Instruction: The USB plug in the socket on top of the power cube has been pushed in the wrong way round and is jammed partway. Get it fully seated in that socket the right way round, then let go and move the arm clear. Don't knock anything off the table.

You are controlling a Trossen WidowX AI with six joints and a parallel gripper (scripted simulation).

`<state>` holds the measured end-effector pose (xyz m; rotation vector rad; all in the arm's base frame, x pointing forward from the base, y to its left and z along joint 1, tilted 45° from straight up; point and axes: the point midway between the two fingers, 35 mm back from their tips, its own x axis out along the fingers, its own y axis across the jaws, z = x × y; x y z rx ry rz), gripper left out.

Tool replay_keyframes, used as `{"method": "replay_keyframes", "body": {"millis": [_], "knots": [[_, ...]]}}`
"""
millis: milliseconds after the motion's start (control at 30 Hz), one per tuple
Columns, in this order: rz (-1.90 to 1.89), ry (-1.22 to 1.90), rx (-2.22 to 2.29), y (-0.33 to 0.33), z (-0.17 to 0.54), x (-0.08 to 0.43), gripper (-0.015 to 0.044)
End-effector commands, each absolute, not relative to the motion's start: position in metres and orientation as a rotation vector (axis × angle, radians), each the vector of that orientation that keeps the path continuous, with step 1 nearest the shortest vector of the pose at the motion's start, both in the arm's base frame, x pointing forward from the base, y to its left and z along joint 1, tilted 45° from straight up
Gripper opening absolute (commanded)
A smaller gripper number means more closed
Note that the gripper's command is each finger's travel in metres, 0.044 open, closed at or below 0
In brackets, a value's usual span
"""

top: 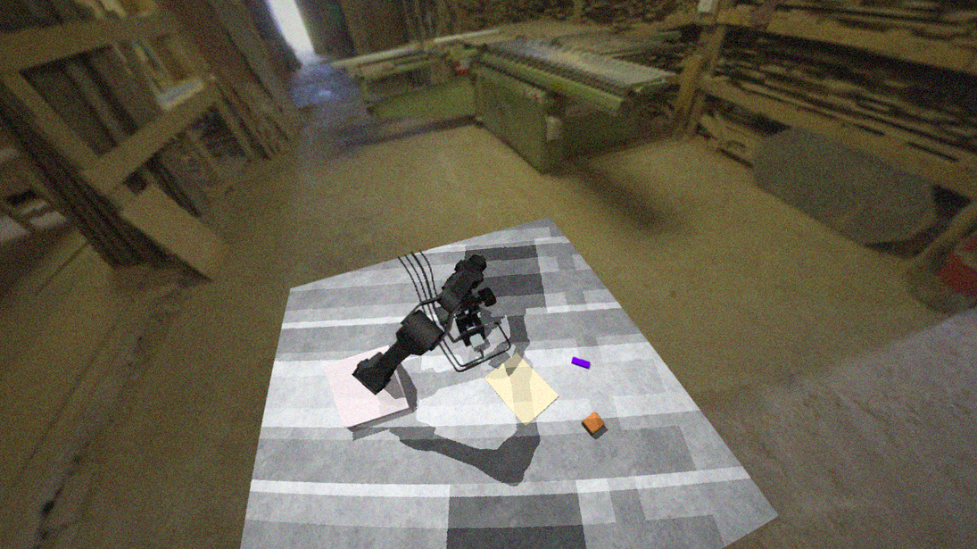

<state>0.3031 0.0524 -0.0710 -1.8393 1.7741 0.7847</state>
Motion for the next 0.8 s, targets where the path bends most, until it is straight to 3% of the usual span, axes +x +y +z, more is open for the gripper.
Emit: {"method": "replay_keyframes", "body": {"millis": [0,767], "knots": [[0.788,1.777,-1.844,0.0507,-0.0724,0.3031,0.0000],[0.788,1.777,-1.844,0.0491,-0.0740,0.3031,0.0000]]}}
